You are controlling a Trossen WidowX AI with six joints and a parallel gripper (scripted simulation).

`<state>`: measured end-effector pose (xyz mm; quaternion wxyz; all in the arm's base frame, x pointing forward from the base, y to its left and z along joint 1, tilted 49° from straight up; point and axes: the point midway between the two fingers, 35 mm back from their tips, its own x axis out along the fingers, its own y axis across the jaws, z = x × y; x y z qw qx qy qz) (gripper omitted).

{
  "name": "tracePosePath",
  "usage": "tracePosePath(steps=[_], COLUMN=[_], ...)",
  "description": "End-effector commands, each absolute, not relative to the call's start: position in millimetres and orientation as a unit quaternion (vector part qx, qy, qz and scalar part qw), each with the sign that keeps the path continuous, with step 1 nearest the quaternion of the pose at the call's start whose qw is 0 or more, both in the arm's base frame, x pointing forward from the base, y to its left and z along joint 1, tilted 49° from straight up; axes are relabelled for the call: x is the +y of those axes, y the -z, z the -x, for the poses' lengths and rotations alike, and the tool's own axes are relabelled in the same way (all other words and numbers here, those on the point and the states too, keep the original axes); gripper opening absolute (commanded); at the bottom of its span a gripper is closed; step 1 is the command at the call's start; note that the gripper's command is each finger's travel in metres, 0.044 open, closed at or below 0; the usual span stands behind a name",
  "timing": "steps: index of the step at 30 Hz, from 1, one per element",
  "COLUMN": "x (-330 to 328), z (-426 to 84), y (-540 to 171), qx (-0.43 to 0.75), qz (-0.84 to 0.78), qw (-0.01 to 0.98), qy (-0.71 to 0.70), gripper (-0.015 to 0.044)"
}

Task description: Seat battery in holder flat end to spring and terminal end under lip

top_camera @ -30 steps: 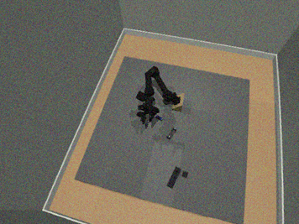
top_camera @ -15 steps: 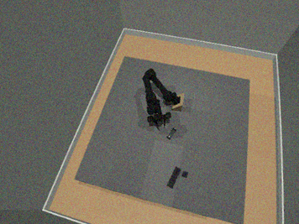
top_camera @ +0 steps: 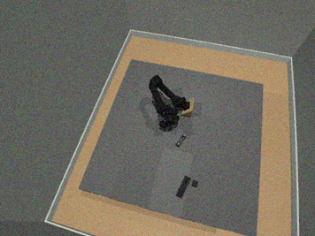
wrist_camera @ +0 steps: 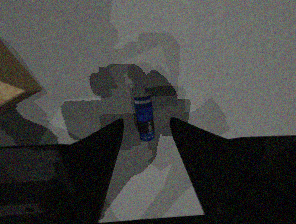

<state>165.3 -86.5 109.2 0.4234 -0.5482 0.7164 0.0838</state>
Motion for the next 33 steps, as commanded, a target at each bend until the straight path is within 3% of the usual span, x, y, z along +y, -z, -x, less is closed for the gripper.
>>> tracePosePath(steps=[1, 33], x=[-90.4, -117.8], z=[-159.7, -157.8], y=[-115.9, -90.8], qx=[0.727, 0.726], qz=[0.568, 0.568], qw=[0.371, 0.373], qy=[-0.106, -0.107], gripper=[0.024, 0.024])
